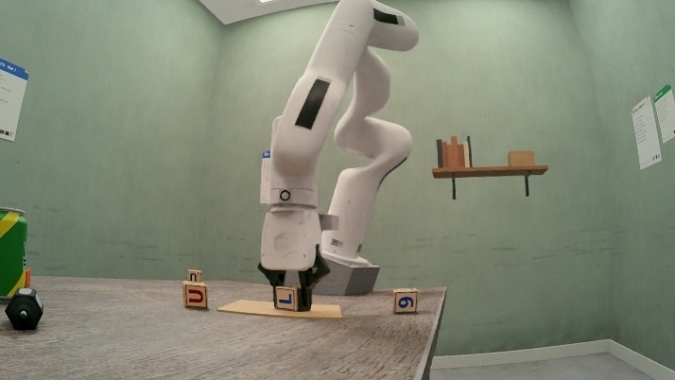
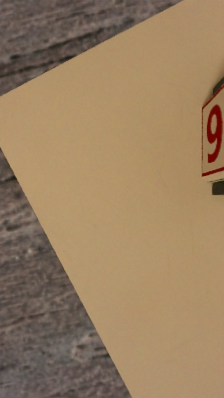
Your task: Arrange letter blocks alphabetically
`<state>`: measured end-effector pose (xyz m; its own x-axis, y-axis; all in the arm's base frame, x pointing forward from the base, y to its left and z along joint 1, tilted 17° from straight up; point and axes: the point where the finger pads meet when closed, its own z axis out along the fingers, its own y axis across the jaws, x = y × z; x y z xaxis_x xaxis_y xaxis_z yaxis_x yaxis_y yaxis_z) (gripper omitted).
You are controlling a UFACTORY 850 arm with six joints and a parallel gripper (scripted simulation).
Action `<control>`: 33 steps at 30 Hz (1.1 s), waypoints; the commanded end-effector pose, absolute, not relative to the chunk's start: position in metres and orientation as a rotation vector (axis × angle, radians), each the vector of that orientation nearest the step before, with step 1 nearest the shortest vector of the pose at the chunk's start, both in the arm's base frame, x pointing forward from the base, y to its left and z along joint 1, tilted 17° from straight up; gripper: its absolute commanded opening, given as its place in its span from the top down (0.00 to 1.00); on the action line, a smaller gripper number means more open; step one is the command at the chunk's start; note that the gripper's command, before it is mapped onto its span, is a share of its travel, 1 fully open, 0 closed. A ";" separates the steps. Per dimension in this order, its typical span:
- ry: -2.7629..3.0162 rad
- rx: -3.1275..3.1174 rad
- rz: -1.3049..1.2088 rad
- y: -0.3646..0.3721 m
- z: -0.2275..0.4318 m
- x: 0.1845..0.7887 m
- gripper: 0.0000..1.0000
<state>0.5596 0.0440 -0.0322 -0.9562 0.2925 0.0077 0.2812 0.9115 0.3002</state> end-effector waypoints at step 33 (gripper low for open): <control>3.032 0.455 0.468 0.015 0.064 0.553 0.59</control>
